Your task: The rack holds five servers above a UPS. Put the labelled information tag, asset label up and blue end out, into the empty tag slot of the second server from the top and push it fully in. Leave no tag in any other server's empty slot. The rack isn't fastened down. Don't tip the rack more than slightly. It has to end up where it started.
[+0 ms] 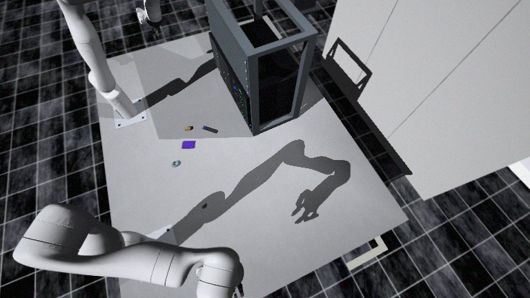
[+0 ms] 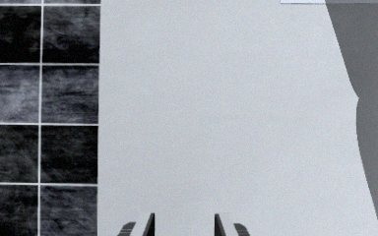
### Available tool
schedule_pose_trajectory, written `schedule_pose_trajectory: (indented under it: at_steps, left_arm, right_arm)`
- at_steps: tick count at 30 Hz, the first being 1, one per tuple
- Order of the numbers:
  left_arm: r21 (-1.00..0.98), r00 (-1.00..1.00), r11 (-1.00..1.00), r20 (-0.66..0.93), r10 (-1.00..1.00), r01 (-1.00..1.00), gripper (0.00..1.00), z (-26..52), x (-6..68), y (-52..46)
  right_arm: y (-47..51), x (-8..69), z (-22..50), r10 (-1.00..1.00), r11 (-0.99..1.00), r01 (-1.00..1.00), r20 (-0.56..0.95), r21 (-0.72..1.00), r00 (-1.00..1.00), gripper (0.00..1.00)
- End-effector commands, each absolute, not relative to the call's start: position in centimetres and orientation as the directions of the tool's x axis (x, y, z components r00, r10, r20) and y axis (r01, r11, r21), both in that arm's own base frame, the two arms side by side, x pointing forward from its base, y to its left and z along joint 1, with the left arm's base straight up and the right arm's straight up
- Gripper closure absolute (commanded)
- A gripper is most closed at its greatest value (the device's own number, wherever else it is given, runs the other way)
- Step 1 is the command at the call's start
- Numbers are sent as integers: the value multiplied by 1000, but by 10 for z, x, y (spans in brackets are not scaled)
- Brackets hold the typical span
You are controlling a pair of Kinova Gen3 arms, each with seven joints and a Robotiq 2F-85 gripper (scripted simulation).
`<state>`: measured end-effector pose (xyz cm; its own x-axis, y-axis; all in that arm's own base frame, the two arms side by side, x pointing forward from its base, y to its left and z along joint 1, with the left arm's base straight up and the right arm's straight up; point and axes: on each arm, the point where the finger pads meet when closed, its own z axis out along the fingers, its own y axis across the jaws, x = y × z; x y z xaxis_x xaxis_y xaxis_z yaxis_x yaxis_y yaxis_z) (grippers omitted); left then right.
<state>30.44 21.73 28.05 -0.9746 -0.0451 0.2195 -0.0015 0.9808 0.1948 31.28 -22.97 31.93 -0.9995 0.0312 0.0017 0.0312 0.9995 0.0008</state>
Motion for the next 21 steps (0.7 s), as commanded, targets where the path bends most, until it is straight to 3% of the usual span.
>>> schedule_pose_trajectory:
  at_steps: [1, 21]
  left_arm:
    - [141, -983, 990, 181, -39, -13, 1000, 287, 305, 218]
    - [15, -999, 1000, 28, -21, -21, 1000, 314, 314, 224]
  right_arm:
    - [-230, 313, 320, 31, 1000, 31, 0, 0, -1000, 606]
    - [-230, 313, 320, 31, 1000, 31, 0, 0, -1000, 606]
